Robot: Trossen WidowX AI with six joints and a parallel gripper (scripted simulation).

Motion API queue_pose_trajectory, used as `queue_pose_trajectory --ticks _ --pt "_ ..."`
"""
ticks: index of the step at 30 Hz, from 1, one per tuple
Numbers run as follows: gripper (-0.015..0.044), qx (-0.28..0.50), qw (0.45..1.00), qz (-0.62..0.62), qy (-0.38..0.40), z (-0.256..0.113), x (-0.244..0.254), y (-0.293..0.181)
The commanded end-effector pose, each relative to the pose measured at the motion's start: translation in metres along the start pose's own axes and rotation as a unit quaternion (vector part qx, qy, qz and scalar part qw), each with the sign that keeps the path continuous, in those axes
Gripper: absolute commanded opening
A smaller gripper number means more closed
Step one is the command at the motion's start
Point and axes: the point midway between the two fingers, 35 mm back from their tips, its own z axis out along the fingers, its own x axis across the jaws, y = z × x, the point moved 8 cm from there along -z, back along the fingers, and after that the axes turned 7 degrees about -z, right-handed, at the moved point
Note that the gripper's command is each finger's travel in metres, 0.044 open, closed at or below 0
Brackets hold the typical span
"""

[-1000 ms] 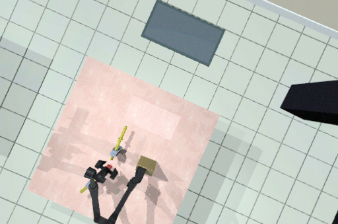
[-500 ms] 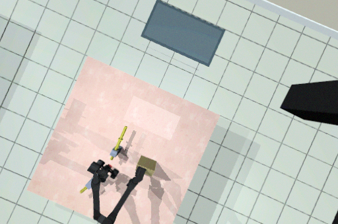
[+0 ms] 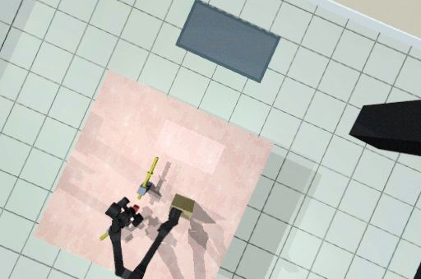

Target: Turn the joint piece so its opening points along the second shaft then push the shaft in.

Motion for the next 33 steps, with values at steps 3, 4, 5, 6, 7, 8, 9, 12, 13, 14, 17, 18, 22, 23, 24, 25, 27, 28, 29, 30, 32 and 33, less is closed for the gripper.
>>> queue_pose_trajectory --ticks 3,4,5,6,7,8,9,12,13,14,17,18,22,23,24,25,27,28,29,30,32,33 --pt "0.044 0.019 0.995 0.093 -0.013 -0.02 -0.002 0.009" --pt "0.044 0.021 0.994 0.11 -0.014 -0.023 -0.003 0.01" --pt "0.044 0.024 0.992 0.126 -0.015 -0.026 -0.003 0.011" --pt "0.044 0.027 0.989 0.143 -0.017 -0.029 -0.003 0.013" --pt "0.044 0.03 0.987 0.159 -0.018 -0.033 -0.003 0.014" --pt "0.044 0.032 0.984 0.176 -0.019 -0.036 -0.003 0.015" --pt "0.044 0.035 0.98 0.192 -0.021 -0.039 -0.003 0.017" --pt "0.044 0.042 0.969 0.241 -0.026 -0.049 -0.003 0.021" --pt "0.044 0.045 0.965 0.257 -0.027 -0.052 -0.002 0.022" --pt "0.044 0.047 0.96 0.273 -0.029 -0.055 -0.002 0.023" --pt "0.044 0.053 0.945 0.321 -0.034 -0.065 0.0 0.027" --pt "0.044 0.056 0.939 0.337 -0.036 -0.069 0.0 0.029" --pt "0.044 0.064 0.914 0.399 -0.043 -0.081 0.003 0.034" --pt "0.044 0.066 0.907 0.414 -0.045 -0.085 0.004 0.035" --pt "0.044 0.068 0.899 0.429 -0.046 -0.088 0.005 0.037" --pt "0.044 0.07 0.892 0.444 -0.048 -0.091 0.006 0.038" --pt "0.044 0.074 0.876 0.474 -0.051 -0.097 0.008 0.041" --pt "0.044 0.076 0.868 0.488 -0.053 -0.101 0.009 0.042" --pt "0.044 0.078 0.859 0.503 -0.055 -0.104 0.011 0.044" --pt "0.044 0.079 0.85 0.517 -0.057 -0.107 0.012 0.045" --pt "0.044 0.082 0.838 0.536 -0.059 -0.111 0.014 0.047" --pt "0.044 0.082 0.837 0.538 -0.059 -0.112 0.014 0.047"
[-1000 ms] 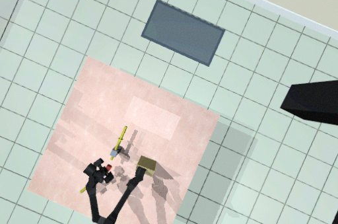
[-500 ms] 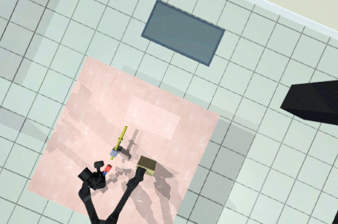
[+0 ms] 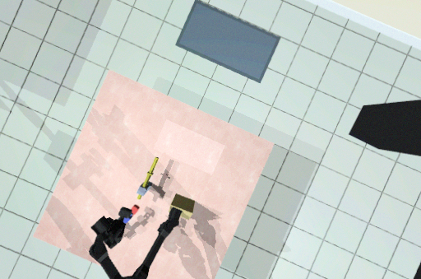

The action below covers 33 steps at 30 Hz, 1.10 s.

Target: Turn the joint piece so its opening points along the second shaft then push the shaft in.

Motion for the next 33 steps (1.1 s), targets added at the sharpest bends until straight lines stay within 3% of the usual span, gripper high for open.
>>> queue_pose_trajectory --ticks 1,5,11,17,33 --pt "0.044 0.003 0.999 0.033 -0.006 -0.008 0.004 -0.002" --pt "0.044 0.003 0.999 0.033 -0.006 -0.007 0.002 -0.003" --pt "0.044 0.003 0.999 0.033 -0.007 0.029 -0.062 -0.025" --pt "0.044 0.003 0.999 0.035 -0.007 0.03 -0.063 -0.026" --pt "0.044 0.001 0.964 0.268 0.009 0.036 -0.067 -0.027"
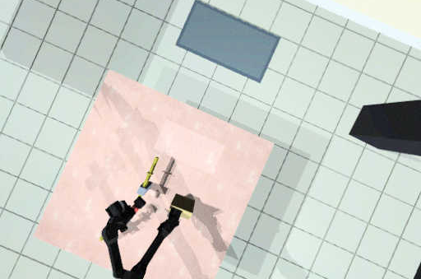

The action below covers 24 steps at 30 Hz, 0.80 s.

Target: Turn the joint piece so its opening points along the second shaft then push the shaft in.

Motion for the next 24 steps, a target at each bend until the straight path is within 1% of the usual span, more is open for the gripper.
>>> queue_pose_trajectory --ticks 1,12,24 --pt "0.044 0.003 0.998 0.065 0.006 0.0031 -0.0026 0.0007" --pt "0.044 0.008 0.973 0.232 0.017 0.0073 -0.0054 0.0011" --pt "0.044 0.017 0.913 0.407 0.026 0.0118 -0.0084 0.0013"
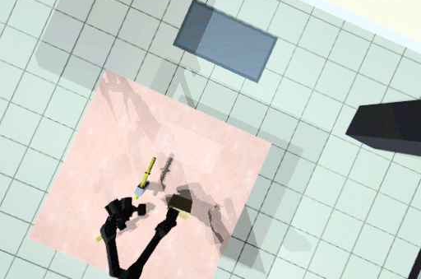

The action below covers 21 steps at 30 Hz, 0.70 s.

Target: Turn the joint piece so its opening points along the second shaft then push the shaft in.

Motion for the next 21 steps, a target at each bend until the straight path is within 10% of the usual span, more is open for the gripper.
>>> queue_pose_trajectory --ticks 1,21 --pt "0.044 0.006 0.998 0.066 0.003 0.0029 -0.0015 0.0023" --pt "0.044 0.021 0.954 0.3 0.009 0.0085 -0.0044 0.0052"
